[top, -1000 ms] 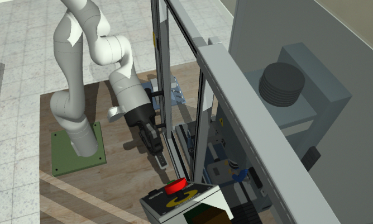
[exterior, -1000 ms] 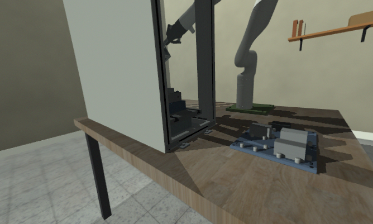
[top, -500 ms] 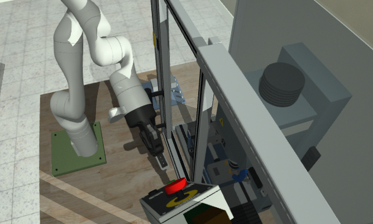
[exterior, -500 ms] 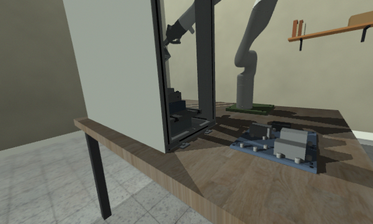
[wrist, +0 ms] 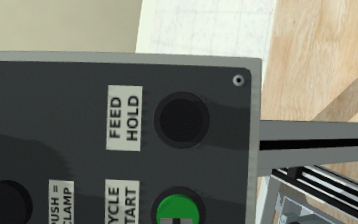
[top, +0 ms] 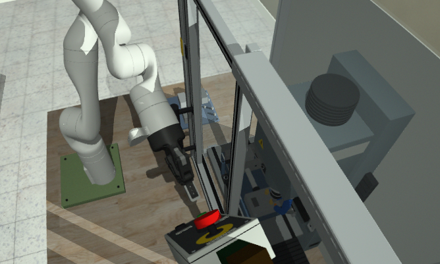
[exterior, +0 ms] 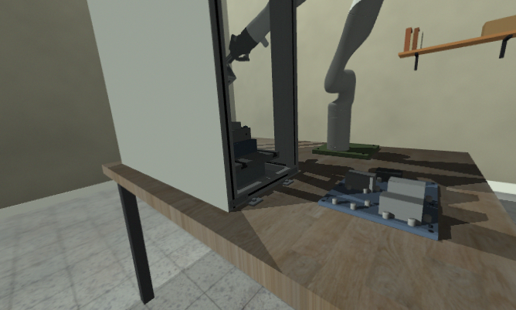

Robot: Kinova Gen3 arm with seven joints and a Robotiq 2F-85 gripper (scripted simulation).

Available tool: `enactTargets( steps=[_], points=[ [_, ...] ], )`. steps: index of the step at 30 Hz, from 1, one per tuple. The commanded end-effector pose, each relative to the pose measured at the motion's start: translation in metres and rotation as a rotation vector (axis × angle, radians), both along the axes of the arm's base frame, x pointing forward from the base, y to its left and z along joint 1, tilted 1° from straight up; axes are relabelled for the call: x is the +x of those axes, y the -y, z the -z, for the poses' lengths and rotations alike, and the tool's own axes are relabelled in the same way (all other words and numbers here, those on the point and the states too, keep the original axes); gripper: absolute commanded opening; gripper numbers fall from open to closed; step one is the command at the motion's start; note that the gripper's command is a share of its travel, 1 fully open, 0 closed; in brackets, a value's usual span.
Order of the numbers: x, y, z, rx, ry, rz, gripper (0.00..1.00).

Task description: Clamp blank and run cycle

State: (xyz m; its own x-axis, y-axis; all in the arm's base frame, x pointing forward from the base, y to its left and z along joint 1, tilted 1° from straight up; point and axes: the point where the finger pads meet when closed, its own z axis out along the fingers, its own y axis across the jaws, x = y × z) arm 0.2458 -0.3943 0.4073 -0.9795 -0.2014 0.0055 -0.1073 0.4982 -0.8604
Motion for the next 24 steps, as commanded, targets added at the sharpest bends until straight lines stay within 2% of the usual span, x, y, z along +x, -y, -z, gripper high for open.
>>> enactTargets(
  steps=[1,24],
  points=[
    [-0.0011,0.0019,0.0012,0.002,0.01,0.007,0.1],
    [-0.0007,0.0043,0.0027,0.002,0.01,0.007,0.1]
  ],
)
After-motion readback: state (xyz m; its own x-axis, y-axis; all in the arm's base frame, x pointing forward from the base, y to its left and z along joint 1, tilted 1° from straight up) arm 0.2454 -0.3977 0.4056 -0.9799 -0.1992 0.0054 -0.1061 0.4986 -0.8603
